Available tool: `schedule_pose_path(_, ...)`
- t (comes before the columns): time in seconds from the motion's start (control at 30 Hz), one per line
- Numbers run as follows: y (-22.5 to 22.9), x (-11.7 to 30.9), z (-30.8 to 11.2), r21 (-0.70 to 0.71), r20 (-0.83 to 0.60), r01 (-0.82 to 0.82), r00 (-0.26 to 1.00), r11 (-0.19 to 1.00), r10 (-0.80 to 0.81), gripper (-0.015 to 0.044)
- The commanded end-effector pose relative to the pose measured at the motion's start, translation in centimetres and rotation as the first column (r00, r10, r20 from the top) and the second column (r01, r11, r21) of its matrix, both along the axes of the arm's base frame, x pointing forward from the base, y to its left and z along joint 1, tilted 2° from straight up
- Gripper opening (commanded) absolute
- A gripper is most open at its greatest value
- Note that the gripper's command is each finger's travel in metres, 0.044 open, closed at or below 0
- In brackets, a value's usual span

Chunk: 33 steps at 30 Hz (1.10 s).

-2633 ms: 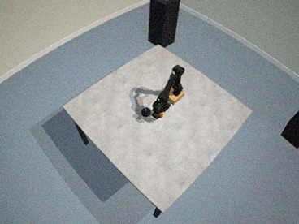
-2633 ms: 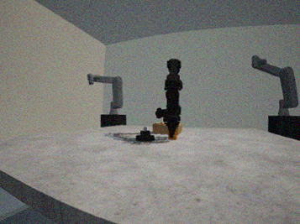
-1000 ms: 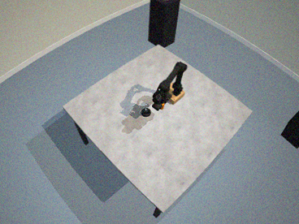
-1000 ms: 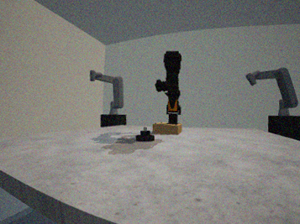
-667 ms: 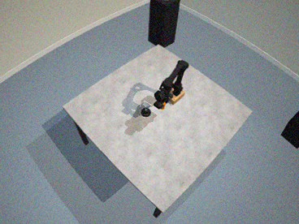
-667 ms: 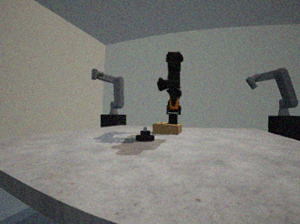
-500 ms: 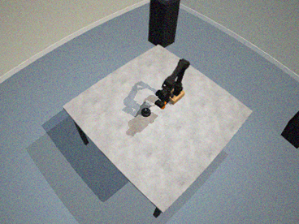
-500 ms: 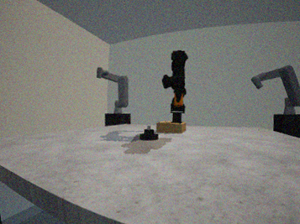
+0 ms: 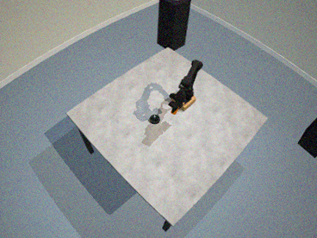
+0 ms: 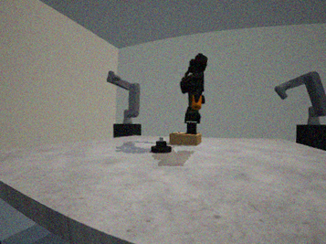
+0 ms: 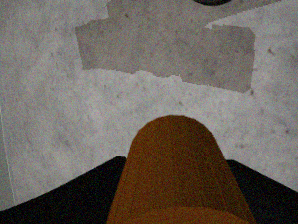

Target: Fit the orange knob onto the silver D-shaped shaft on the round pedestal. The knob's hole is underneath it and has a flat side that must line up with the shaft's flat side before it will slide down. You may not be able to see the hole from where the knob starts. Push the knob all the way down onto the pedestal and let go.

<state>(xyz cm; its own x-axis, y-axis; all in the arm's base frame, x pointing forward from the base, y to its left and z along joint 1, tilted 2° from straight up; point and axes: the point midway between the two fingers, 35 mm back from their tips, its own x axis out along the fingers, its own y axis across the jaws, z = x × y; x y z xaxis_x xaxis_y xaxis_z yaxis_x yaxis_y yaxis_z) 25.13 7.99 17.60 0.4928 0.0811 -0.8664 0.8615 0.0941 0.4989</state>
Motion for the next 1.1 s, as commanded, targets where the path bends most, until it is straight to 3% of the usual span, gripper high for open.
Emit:
schedule_pose_path(0.0, 0.3, -0.2, 1.2, 0.016, 0.094, 0.005, 0.996, 1.0, -0.007, 0.0)
schedule_pose_path(0.5, 1.8, -1.3, 4.6, 0.069, 0.424, 0.004, 0.905, 0.998, -0.033, 0.0)
schedule_pose_path(1.07, 1.7, -1.2, 3.7, 0.047, 0.375, -0.002, 0.927, 0.999, -0.016, 0.0)
